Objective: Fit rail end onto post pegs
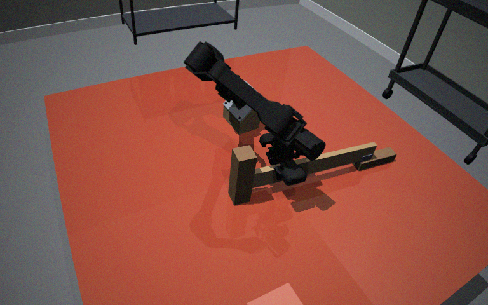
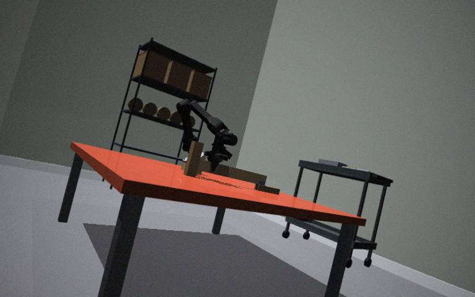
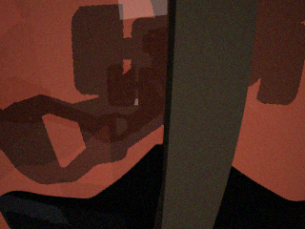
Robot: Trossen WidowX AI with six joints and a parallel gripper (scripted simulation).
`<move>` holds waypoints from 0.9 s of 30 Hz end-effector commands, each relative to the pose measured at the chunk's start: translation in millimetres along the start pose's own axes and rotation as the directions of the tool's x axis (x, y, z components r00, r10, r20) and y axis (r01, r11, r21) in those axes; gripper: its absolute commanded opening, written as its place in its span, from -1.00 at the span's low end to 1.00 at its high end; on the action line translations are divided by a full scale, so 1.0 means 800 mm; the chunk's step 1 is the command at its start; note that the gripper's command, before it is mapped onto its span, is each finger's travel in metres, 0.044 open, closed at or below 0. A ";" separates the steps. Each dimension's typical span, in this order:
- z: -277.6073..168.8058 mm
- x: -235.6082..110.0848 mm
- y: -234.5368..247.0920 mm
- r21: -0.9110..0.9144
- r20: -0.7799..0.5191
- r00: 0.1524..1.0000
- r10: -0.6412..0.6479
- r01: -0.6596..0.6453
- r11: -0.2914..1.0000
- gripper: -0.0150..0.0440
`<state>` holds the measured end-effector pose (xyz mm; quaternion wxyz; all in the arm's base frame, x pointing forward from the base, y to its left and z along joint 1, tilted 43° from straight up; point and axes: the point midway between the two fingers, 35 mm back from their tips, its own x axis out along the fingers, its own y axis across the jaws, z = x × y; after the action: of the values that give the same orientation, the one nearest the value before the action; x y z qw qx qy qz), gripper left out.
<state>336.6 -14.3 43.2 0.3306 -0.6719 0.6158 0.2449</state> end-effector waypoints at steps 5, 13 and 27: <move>-0.004 -0.001 -0.001 -0.002 -0.001 1.000 -0.004 0.004 1.000 -0.49; -0.007 -0.001 -0.001 -0.002 -0.001 1.000 -0.004 0.004 1.000 -0.49; -0.013 -0.002 -0.001 -0.002 -0.001 1.000 -0.004 0.004 1.000 -0.49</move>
<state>336.4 -20.4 49.2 0.3306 -0.6726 0.6154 0.2442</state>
